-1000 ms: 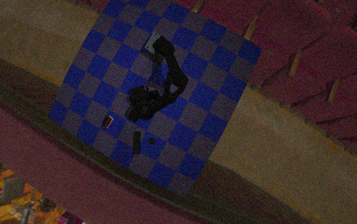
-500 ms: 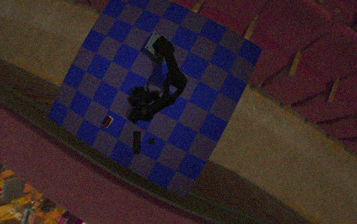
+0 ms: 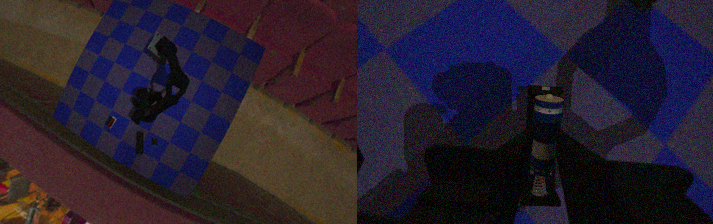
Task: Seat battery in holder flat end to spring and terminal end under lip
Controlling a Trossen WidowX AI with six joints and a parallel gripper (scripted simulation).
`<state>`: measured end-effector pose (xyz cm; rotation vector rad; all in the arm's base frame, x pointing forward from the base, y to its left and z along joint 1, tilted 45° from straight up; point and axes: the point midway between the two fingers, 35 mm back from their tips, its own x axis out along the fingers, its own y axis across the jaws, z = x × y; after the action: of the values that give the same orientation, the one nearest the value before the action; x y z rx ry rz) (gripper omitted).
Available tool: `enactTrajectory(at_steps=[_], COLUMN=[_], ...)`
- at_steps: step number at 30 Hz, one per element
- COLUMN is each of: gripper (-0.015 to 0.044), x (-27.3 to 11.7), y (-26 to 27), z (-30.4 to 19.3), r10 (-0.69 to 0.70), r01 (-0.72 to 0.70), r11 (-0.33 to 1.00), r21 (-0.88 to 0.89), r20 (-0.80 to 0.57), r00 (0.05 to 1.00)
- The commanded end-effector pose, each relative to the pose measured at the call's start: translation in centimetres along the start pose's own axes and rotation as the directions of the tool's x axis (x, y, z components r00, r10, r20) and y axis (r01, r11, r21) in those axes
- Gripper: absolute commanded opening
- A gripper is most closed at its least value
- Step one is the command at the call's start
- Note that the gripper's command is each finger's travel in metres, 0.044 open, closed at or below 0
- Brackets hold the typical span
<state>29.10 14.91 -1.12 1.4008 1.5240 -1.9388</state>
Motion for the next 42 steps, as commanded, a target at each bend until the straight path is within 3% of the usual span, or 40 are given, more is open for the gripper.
enactTrajectory(at_steps=[1, 42], gripper=[0.0075, 0.0075], x=[-0.39, -0.79], y=[0.07, 0.02], z=[-0.68, -1.31], r10=[0.004, 0.008], r01=[-0.004, -0.009], r11=[1.000, 1.000], r21=[-0.008, -0.008], r20=[-0.025, -0.041], r00=[1.000, 0.999])
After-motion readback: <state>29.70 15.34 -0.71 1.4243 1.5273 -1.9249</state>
